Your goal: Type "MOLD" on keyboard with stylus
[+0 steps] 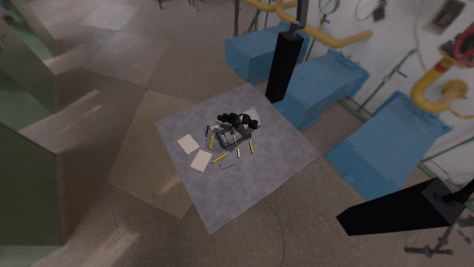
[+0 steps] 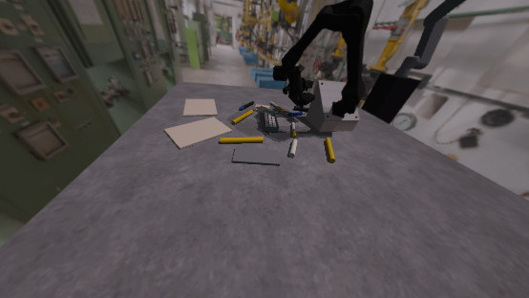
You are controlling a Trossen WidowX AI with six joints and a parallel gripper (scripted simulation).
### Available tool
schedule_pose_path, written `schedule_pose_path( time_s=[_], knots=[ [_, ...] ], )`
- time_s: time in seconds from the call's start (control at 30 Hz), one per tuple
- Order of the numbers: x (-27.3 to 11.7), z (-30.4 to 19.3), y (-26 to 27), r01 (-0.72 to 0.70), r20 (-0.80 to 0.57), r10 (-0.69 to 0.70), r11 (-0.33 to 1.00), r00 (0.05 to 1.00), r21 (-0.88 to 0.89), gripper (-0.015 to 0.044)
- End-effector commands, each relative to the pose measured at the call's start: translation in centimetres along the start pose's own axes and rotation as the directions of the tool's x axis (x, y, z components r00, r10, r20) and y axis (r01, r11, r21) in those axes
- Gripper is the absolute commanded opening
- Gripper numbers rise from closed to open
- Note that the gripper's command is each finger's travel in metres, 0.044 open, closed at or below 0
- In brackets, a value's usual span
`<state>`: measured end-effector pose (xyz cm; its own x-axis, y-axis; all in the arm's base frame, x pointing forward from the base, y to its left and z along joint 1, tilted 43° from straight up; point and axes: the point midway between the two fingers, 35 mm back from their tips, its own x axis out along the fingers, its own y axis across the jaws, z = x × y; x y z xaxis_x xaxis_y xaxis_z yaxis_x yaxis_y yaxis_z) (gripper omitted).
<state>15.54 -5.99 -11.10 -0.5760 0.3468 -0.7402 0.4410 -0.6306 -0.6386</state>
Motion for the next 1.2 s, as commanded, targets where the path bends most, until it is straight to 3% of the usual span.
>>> schedule_pose_path(
  time_s=[0.0,1.17],
  knots=[
    [0.4,-0.2,-0.1,0.004,-0.002,-0.004,1.000,1.000,0.003,0.0150],
    [2.7,-1.5,-0.1,0.005,-0.003,-0.005,1.000,1.000,0.003,0.0150]
  ],
)
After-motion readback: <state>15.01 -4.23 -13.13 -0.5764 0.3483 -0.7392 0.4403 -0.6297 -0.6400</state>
